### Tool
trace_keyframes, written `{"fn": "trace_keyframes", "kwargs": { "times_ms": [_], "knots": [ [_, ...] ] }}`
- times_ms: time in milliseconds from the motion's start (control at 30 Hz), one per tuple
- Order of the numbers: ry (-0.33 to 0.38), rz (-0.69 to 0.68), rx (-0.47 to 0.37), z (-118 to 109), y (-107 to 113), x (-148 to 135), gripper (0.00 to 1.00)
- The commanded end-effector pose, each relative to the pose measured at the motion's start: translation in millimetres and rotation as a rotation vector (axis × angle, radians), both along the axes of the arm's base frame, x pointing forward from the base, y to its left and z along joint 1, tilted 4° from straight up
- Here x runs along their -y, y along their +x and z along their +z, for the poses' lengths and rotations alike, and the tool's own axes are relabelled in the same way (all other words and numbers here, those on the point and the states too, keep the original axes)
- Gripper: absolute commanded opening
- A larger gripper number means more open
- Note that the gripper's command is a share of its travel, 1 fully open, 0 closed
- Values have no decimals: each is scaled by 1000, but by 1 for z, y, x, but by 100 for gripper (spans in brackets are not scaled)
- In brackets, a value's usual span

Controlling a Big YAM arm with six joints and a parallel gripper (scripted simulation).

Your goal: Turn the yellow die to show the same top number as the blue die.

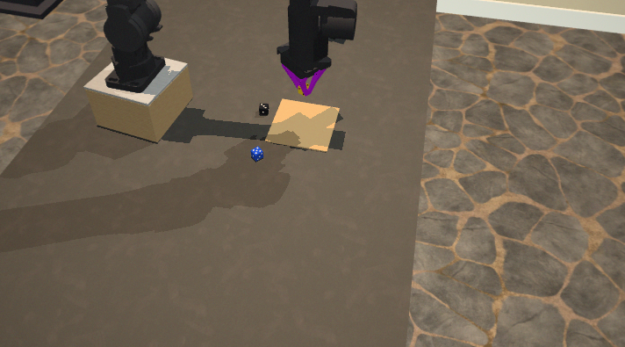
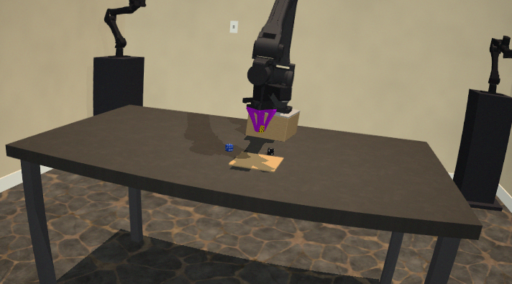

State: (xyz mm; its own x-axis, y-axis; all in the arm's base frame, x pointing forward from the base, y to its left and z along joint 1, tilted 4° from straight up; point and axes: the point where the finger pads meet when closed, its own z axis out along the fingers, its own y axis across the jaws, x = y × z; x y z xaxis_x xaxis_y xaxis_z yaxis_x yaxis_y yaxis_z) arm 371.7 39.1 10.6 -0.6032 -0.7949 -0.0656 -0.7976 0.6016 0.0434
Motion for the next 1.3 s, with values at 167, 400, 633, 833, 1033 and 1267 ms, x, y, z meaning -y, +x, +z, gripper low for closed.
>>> {"fn": "trace_keyframes", "kwargs": {
  "times_ms": [167,400,633,833,1033,1267],
  "knots": [
    [12,-301,46,15,28,-6,15],
    [29,-322,41,9,11,2,15],
    [232,-306,262,10,12,2,15],
    [415,-338,414,-1,7,2,15],
    [574,-338,579,0,5,2,15],
    [728,-338,737,0,4,3,15]
  ]
}}
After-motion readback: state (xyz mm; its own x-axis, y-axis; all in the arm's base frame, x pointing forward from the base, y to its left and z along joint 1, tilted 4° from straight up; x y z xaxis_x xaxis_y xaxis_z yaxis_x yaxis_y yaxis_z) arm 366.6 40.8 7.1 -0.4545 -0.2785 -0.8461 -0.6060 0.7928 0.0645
